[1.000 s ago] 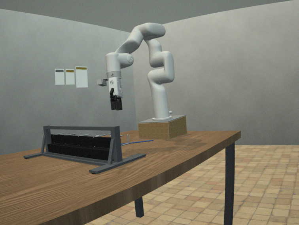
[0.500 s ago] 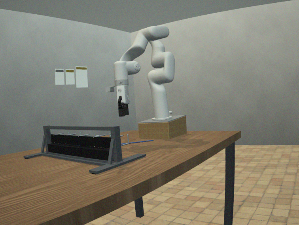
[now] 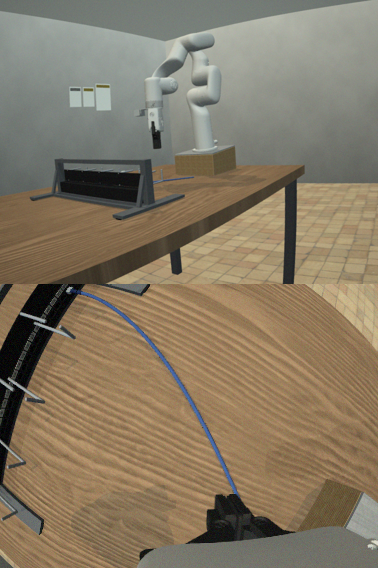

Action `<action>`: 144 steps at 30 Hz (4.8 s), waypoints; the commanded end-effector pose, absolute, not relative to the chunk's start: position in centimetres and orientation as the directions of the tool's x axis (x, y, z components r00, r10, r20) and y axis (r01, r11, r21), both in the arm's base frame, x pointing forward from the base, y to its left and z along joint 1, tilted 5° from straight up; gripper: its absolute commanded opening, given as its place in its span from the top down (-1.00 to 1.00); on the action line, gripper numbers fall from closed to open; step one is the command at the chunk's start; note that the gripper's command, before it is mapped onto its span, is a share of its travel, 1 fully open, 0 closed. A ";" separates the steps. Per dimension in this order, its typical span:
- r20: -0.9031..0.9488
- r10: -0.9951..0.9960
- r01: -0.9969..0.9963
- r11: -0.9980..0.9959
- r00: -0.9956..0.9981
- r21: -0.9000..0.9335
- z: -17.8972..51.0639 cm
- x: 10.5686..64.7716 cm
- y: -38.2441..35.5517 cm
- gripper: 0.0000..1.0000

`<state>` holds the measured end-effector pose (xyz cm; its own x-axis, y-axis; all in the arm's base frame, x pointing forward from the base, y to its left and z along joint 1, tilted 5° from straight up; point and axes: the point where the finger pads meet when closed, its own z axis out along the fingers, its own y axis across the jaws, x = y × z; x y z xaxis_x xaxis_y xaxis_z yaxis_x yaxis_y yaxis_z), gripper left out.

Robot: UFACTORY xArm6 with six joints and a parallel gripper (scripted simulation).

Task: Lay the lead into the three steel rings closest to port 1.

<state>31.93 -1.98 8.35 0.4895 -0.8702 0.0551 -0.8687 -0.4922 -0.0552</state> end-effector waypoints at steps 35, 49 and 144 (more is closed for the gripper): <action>0.076 -0.606 -0.605 -0.795 0.792 -0.030 8.3 29.8 -3.5 1.00; 0.078 -0.554 -0.554 -0.832 0.829 -0.025 8.2 29.5 -3.7 0.33; 0.077 -0.554 -0.554 -0.832 0.829 -0.026 -5.5 30.5 -4.2 0.33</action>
